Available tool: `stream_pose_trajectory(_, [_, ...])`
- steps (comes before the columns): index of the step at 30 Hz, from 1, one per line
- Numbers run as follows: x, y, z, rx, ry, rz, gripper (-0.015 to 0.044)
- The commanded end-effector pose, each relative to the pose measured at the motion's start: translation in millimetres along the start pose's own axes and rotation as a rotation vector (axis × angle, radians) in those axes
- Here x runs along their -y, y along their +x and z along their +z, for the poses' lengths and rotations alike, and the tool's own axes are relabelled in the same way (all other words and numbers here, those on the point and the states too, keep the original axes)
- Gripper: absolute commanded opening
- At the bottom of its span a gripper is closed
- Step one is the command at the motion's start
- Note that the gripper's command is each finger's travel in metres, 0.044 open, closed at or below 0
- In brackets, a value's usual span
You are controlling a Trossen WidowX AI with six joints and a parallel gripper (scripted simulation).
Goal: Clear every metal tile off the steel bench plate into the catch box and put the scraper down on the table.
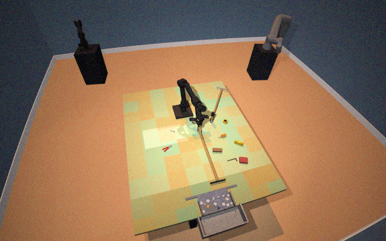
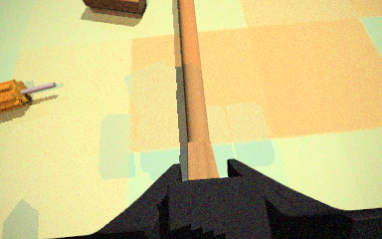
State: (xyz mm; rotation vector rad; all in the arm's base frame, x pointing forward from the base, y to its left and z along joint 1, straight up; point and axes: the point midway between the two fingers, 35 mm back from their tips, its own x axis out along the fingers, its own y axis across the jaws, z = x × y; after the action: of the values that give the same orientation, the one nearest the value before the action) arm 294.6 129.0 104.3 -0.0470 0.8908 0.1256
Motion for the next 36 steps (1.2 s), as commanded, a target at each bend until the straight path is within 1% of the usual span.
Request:
stream_pose_trajectory(1, [0,-7,-5,0.01,0.003,-0.001,0.0])
stream_pose_trajectory(11, [-1,-18,-21,0.01,0.0,0.001,0.0])
stream_pose_trajectory(36, [29,-14,-18,-0.011,-0.004,-0.001,0.0])
